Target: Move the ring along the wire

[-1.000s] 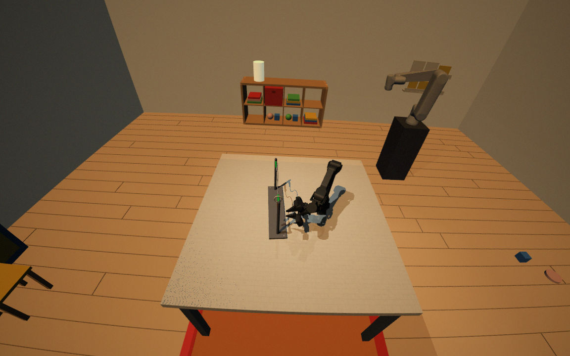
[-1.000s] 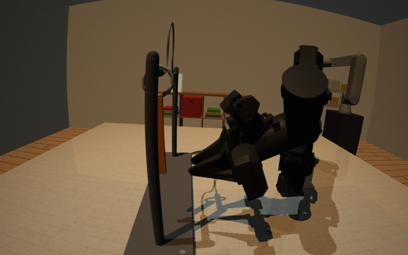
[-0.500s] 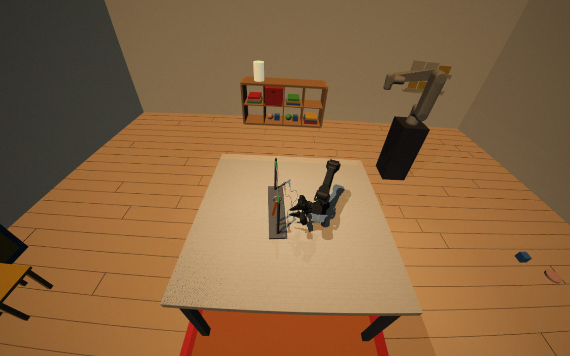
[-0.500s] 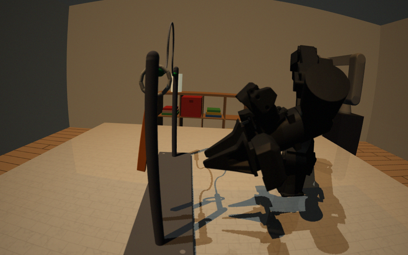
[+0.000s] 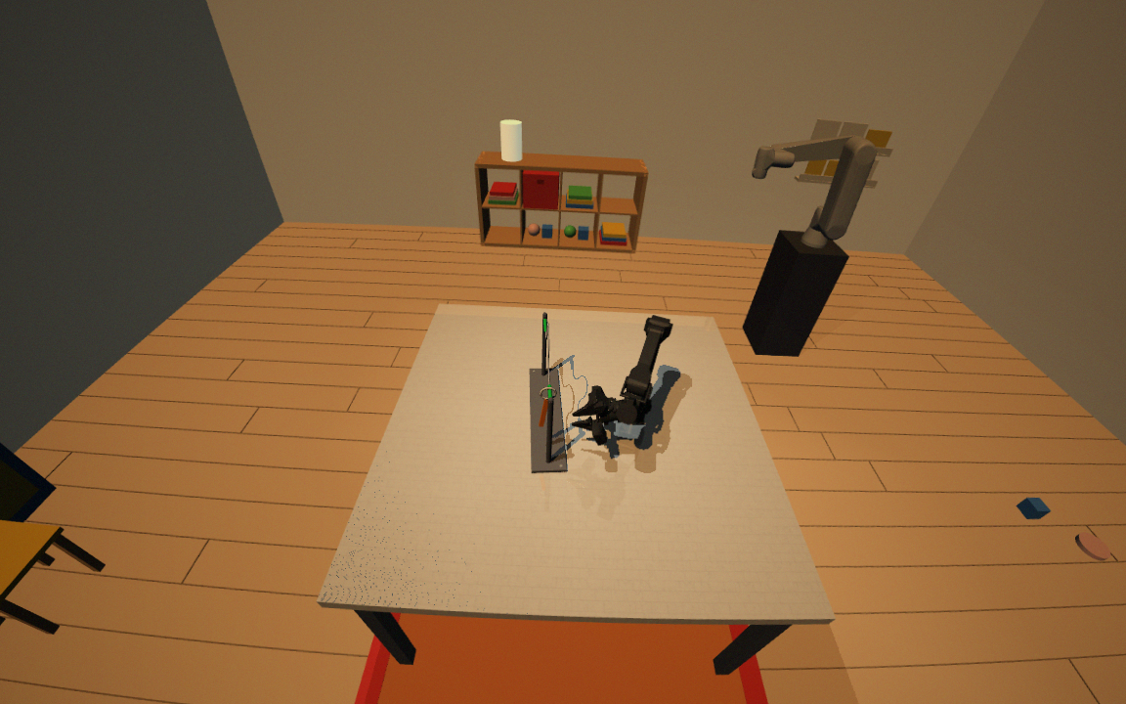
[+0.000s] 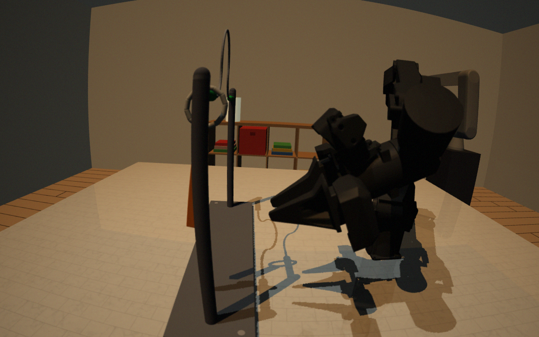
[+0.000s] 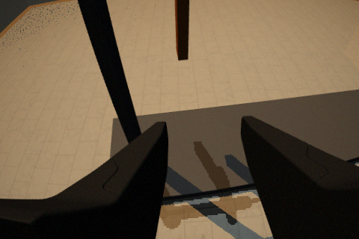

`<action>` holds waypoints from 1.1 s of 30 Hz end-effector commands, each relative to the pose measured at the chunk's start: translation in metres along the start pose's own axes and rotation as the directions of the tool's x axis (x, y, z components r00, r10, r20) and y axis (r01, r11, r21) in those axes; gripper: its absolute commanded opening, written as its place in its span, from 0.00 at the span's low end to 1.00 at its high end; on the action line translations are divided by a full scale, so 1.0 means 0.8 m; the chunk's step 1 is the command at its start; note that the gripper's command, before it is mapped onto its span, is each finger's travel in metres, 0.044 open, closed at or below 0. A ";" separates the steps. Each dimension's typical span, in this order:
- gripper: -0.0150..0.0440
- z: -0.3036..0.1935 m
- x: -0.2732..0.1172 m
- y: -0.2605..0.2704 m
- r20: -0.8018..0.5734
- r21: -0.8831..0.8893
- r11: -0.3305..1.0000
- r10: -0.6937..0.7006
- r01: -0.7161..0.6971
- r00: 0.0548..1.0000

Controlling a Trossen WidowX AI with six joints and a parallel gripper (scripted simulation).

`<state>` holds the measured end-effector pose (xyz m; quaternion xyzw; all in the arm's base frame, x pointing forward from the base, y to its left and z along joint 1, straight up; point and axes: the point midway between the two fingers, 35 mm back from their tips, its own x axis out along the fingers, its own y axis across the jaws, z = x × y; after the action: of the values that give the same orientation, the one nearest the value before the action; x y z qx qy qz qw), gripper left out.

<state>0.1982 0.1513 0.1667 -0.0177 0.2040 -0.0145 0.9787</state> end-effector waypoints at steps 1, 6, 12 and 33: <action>0.61 -0.002 -0.006 0.001 -0.007 0.001 1.000 -0.001 0.001 1.000; 0.84 -0.001 -0.054 0.000 -0.003 0.000 1.000 -0.003 0.003 1.000; 1.00 0.002 -0.061 -0.001 0.005 -0.001 1.000 0.000 0.000 1.000; 1.00 0.002 -0.061 -0.001 0.005 -0.001 1.000 0.000 0.000 1.000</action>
<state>0.1539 0.1524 0.1867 -0.0194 0.2031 -0.0134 0.9789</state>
